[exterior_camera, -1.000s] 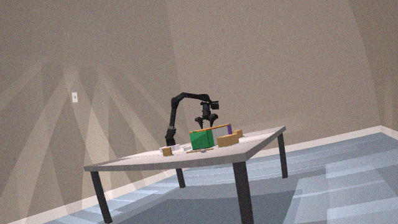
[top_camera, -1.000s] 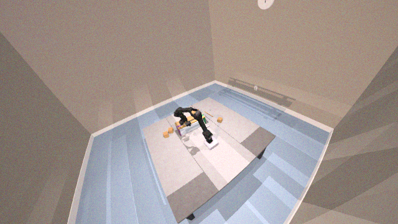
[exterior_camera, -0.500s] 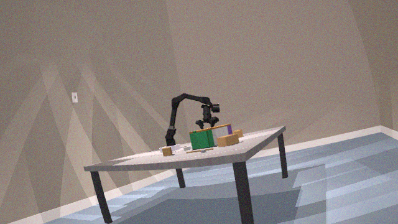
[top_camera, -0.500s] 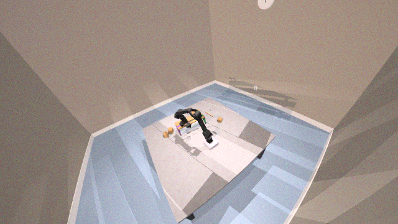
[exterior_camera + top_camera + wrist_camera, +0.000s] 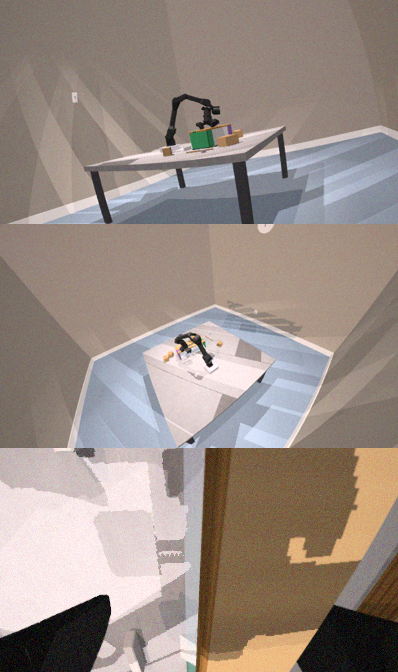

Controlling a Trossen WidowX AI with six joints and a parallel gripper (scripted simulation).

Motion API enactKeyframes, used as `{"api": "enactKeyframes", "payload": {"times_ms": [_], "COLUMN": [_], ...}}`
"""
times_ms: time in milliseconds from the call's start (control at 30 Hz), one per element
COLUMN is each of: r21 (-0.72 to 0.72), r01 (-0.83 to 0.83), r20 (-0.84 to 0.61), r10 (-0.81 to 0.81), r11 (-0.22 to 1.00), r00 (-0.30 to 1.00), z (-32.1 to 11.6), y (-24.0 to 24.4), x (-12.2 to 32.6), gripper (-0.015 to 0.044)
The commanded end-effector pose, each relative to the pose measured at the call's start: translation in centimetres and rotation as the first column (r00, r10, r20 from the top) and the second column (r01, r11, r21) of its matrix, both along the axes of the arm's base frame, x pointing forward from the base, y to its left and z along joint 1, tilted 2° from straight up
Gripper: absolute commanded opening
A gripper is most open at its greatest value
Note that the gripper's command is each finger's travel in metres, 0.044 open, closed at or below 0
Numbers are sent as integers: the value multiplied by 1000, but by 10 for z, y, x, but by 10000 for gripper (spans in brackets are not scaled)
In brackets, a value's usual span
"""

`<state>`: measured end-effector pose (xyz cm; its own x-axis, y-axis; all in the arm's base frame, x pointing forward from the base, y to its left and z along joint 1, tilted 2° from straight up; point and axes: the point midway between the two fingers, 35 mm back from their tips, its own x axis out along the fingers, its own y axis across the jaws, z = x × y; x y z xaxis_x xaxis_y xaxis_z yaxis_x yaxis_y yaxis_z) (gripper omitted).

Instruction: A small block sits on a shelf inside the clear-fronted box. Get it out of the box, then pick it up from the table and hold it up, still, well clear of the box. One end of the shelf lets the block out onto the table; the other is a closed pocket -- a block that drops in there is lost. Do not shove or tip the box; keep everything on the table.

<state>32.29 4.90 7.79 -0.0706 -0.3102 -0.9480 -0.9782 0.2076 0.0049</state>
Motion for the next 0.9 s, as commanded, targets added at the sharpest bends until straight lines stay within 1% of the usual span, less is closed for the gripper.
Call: {"api": "enactKeyframes", "payload": {"times_ms": [0,867], "r21": [0,-6], "r01": [-1,-1], "r20": [1,-1], "r10": [1,1], "r11": [1000,1000], "r00": [1000,1000], "z": [1,-2], "y": [-4,-75], "x": [-1,-16], "gripper": [400,400]}}
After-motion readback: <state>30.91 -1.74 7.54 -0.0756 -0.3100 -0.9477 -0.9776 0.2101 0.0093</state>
